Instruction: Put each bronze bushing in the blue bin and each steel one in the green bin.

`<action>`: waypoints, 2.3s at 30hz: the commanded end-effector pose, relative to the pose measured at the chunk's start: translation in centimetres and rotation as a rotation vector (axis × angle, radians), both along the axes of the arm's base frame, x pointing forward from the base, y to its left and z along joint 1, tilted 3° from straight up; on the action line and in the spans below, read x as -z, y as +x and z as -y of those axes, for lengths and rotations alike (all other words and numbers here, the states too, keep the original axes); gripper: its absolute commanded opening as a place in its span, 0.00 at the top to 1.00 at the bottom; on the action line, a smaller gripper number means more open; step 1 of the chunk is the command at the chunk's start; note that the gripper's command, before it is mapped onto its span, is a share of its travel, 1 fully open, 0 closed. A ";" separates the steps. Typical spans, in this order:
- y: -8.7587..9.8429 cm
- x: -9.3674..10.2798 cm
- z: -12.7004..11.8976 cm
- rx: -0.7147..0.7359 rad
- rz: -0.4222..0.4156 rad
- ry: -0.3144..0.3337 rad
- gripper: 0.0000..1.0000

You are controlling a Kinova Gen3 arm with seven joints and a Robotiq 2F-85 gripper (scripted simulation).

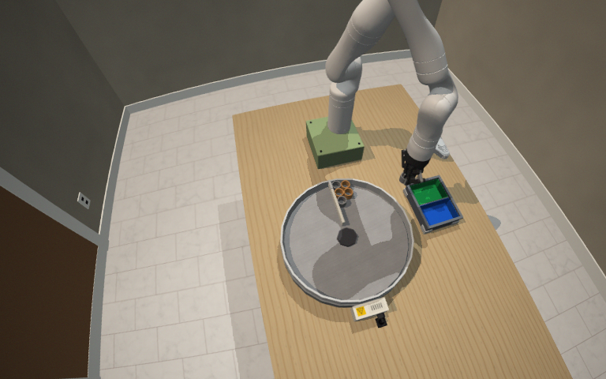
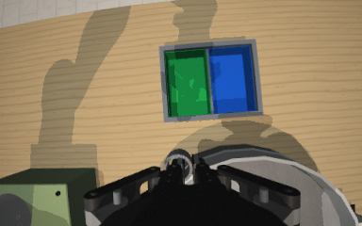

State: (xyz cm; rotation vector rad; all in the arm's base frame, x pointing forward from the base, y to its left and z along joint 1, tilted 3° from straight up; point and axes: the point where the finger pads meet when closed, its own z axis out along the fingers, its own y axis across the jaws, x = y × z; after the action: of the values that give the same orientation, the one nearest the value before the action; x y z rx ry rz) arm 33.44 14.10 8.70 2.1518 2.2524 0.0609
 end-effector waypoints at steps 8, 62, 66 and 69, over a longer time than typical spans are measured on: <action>-0.2 0.1 -5.4 -0.031 0.001 0.001 1.00; -0.1 5.7 -16.0 -0.031 0.001 0.002 1.00; 0.0 7.8 -16.0 -0.031 0.001 0.002 1.00; 0.0 7.8 -16.0 -0.031 0.001 0.002 1.00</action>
State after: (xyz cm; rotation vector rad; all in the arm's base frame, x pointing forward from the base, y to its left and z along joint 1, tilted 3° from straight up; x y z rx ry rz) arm 33.75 30.09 1.45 2.1202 2.2797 0.0812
